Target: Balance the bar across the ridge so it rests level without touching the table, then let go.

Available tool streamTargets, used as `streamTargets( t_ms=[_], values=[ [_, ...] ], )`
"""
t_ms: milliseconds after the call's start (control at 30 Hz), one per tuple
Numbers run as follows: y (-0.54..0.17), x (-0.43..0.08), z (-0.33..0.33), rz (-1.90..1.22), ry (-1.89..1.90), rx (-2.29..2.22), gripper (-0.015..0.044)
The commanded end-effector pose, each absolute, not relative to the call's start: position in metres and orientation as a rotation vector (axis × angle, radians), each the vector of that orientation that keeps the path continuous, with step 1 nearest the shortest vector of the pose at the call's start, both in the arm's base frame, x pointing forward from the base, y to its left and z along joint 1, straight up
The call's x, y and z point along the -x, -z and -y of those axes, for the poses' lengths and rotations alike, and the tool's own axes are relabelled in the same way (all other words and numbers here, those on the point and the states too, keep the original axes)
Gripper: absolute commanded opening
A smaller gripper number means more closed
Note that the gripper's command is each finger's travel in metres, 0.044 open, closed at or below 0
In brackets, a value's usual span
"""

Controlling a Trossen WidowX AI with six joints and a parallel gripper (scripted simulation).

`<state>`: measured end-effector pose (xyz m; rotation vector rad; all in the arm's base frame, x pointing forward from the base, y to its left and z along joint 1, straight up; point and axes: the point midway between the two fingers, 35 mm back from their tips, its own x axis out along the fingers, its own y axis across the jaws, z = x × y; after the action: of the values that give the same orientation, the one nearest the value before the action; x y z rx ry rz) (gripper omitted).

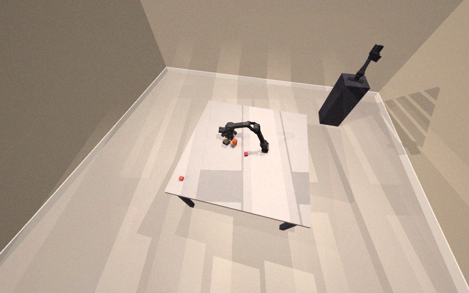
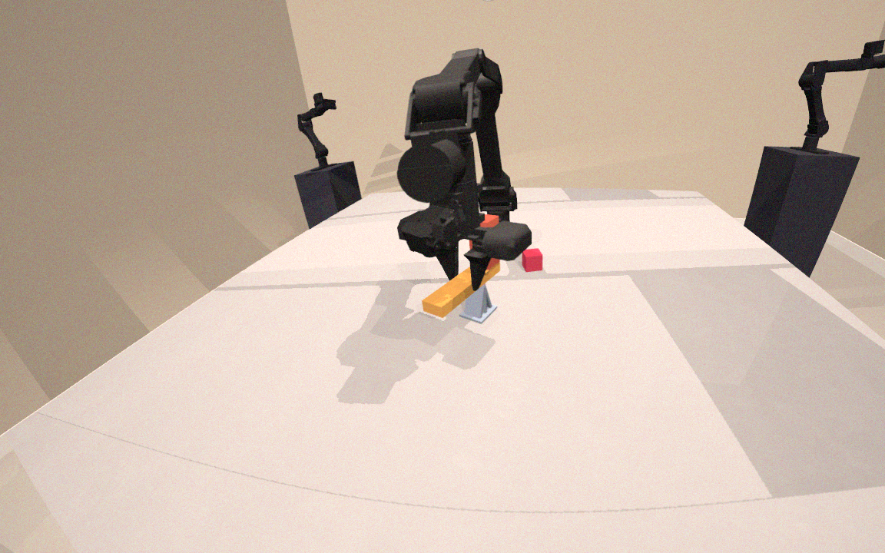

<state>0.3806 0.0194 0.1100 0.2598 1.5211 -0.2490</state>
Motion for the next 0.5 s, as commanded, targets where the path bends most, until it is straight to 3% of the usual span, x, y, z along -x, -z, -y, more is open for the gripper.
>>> streamTargets(
  t_ms=[0,467],
  values=[
    [-0.1099,-0.3806,-0.0194,-1.521,0.249,-0.260,0.0173],
    [-0.1099,-0.3806,-0.0194,-1.521,0.249,-0.260,0.0185]
  ],
)
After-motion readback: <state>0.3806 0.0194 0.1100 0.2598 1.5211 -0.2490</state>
